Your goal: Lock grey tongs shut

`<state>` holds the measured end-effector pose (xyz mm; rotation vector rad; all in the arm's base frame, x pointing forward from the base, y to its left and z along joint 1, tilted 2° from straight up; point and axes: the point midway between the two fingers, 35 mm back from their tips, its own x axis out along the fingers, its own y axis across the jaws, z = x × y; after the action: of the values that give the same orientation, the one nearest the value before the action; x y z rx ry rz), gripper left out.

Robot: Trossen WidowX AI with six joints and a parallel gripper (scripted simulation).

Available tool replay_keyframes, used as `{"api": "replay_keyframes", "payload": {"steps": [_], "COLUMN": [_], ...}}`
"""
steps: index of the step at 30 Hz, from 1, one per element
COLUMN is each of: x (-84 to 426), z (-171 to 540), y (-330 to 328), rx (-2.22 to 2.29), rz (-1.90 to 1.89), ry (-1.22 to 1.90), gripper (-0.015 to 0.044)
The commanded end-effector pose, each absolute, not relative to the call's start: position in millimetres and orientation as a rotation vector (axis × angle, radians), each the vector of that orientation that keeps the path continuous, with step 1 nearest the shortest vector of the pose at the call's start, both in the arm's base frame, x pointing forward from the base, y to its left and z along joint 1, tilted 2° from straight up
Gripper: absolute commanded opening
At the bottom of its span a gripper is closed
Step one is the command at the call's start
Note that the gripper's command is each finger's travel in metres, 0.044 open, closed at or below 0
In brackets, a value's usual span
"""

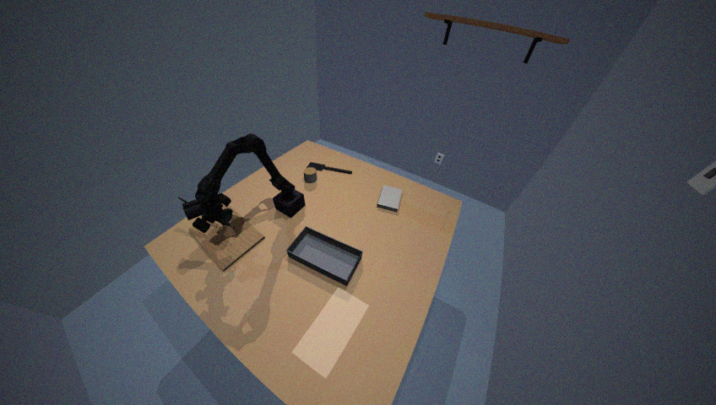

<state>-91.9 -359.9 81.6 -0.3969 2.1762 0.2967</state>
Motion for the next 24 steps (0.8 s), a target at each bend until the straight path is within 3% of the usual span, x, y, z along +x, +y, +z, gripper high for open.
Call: {"api": "replay_keyframes", "payload": {"steps": [1,16,24], "x": [-95,-96,-96], "z": [82,94,95], "y": [-361,-355,-355], "rx": [-0.381,-0.328,-0.327], "rz": [0.305,0.258,0.253], "ry": [2.054,1.607,1.587], "gripper": [-0.0150,-0.0150,-0.0150]}}
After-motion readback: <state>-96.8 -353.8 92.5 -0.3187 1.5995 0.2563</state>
